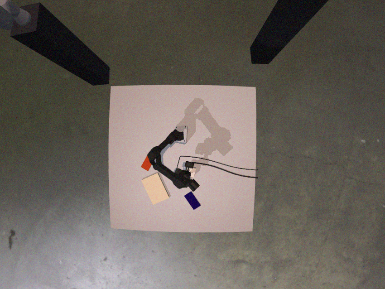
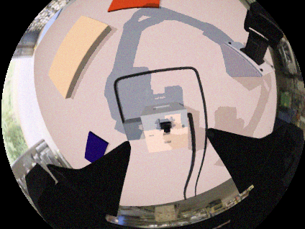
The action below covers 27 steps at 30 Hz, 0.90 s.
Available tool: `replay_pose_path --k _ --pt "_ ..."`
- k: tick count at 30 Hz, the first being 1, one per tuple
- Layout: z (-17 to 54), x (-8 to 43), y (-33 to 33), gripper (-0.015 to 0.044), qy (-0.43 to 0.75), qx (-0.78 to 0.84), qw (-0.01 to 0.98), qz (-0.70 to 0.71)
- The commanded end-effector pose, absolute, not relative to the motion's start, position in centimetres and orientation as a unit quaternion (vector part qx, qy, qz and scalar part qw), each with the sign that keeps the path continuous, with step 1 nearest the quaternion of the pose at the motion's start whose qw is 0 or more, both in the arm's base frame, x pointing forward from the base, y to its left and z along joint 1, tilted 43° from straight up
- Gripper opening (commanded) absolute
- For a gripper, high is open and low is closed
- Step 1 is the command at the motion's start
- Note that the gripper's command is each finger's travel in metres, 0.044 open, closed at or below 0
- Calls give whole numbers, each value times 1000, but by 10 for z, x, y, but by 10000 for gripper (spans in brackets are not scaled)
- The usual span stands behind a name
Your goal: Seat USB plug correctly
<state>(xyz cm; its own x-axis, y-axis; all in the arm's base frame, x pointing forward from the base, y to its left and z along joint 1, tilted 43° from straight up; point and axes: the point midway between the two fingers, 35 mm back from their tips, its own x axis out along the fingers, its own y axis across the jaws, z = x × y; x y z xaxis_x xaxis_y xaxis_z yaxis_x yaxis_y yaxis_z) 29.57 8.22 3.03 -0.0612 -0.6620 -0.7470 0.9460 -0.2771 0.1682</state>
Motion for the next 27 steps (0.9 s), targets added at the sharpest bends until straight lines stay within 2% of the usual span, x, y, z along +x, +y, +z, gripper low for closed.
replay_pose_path --k 1,23,27 --pt "27 295 78 440 187 374 574 -704" --pt "14 294 65 440 186 374 574 -704" --pt "14 294 67 335 187 378 571 -705"
